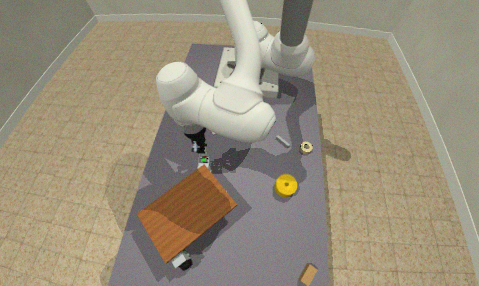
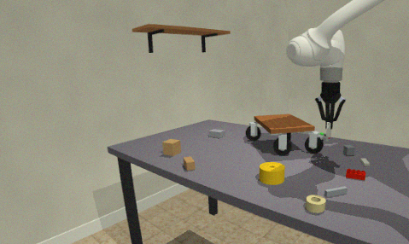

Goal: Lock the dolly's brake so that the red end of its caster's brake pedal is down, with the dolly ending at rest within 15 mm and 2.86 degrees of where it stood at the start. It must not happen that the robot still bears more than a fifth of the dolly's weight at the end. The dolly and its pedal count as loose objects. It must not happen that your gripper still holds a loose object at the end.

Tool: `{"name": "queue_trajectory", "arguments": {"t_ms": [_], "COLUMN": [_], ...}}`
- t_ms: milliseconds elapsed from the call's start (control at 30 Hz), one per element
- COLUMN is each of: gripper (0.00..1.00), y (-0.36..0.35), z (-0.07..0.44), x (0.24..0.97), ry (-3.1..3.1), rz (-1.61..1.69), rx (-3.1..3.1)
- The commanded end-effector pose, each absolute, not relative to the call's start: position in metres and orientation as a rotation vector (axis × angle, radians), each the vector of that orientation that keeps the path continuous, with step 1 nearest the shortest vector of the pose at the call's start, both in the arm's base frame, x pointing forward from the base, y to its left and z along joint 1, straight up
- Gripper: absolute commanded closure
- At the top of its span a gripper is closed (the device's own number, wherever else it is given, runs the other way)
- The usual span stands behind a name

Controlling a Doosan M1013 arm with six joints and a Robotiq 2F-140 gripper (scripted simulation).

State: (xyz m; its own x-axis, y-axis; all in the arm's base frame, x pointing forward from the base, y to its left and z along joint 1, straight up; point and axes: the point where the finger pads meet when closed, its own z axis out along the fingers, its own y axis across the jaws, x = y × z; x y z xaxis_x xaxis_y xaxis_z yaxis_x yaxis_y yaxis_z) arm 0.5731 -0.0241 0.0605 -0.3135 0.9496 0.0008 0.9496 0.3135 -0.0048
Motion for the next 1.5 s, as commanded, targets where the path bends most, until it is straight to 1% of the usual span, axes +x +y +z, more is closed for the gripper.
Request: {"name": "queue_trajectory", "arguments": {"t_ms": [0,533,733,800,1167,1467], "gripper": [1.0,1.0,1.0,1.0,1.0,1.0], "y": [-0.023,-0.023,-0.023,-0.023,-0.023,-0.023], "z": [0.058,0.062,0.083,0.083,0.134,0.142], "x": [0.573,0.573,0.573,0.573,0.573,0.573], "ry": [-2.542,-2.542,-2.542,-2.542,-2.542,-2.542], "rz": [0.007,0.007,0.007,0.007,0.007,0.007], "rx": [-1.842,-1.842,-1.842,-1.842,-1.842,-1.842]}}
